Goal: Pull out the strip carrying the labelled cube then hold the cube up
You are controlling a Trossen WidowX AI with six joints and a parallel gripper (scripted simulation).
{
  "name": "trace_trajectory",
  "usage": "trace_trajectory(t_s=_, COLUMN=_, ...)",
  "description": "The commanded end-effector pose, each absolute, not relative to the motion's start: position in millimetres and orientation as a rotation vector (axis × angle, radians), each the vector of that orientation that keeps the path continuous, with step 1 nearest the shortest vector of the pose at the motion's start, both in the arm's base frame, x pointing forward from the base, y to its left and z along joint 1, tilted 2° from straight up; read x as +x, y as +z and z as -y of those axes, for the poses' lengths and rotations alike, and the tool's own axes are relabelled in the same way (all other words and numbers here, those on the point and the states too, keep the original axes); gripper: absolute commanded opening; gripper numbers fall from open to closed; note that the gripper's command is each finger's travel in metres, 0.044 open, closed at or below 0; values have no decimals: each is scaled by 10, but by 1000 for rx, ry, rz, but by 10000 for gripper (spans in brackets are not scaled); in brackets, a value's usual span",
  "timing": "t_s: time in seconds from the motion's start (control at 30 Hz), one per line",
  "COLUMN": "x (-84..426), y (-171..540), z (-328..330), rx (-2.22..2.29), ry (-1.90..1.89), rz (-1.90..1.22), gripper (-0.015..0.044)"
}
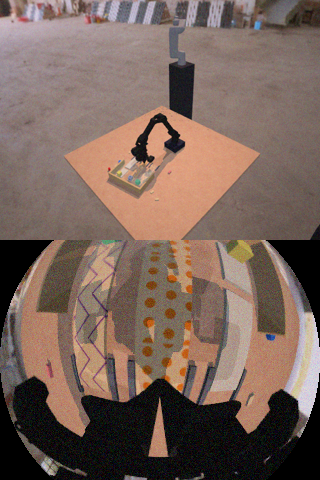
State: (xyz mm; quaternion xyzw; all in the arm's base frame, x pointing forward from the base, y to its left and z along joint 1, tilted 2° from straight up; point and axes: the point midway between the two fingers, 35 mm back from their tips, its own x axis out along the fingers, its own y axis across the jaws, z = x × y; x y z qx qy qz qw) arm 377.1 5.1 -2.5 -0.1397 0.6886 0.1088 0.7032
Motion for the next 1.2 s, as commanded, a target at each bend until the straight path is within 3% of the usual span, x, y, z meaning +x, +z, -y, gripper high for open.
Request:
trace_trajectory(t_s=0.0, x=3773, y=-39, z=-57, rx=-311, ry=249, rz=-1531, gripper=0)
trace_trajectory(t_s=1.17, x=3797, y=-73, z=-55, rx=-311, ry=249, rz=-1531, gripper=0)
